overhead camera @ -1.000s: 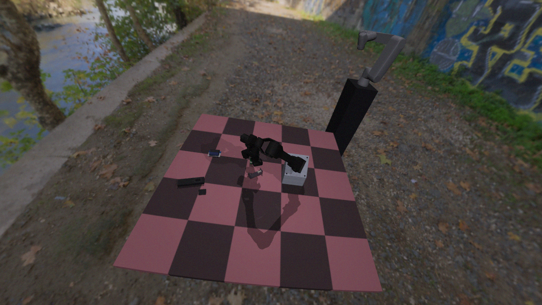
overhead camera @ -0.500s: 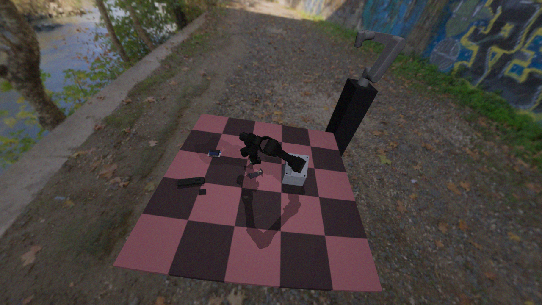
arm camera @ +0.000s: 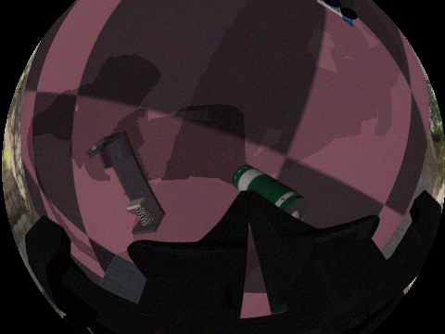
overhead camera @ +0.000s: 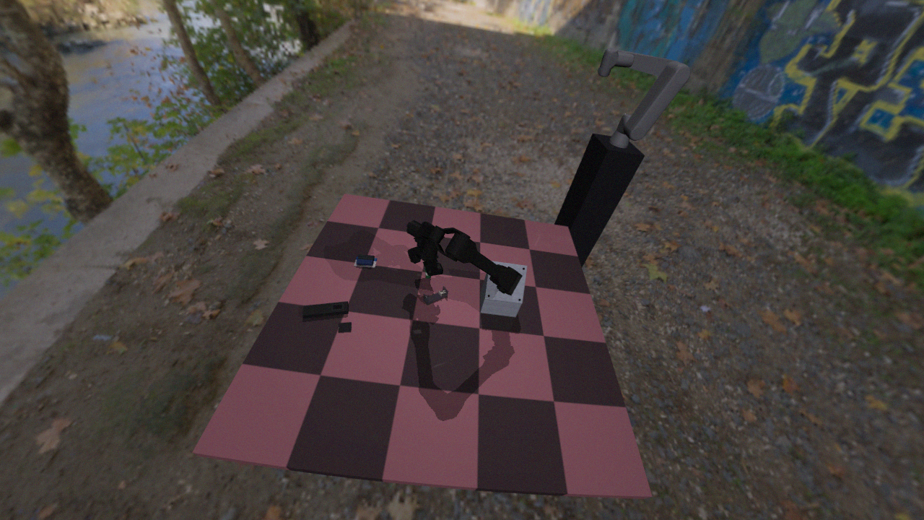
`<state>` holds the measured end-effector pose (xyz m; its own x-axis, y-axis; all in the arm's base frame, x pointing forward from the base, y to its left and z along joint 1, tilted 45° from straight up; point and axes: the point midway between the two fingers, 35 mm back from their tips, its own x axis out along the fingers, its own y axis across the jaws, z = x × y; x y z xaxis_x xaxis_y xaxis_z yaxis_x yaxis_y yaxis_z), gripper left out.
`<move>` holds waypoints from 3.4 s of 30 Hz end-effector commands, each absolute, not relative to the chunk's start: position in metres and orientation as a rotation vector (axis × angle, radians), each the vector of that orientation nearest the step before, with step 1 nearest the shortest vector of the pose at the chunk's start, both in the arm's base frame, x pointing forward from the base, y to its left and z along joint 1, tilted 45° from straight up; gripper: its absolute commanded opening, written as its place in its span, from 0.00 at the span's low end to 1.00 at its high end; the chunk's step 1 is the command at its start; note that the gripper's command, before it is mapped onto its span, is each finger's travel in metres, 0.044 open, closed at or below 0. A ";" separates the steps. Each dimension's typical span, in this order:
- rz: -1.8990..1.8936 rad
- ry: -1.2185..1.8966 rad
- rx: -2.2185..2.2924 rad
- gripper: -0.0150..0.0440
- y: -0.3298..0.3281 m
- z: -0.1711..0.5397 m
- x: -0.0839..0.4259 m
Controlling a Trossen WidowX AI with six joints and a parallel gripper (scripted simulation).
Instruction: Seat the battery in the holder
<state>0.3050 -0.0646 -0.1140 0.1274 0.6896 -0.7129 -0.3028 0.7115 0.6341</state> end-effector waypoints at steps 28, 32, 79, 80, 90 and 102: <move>0.746 1.258 0.372 0.25 -0.138 -0.076 0.299; 0.737 1.248 0.375 0.25 -0.140 -0.076 0.301; -0.376 1.627 1.580 0.67 -0.093 -0.151 0.319; -0.376 1.627 1.580 0.67 -0.092 -0.152 0.319; -0.375 1.628 1.581 0.67 -0.081 -0.164 0.321; -0.374 1.629 1.582 0.62 -0.070 -0.174 0.322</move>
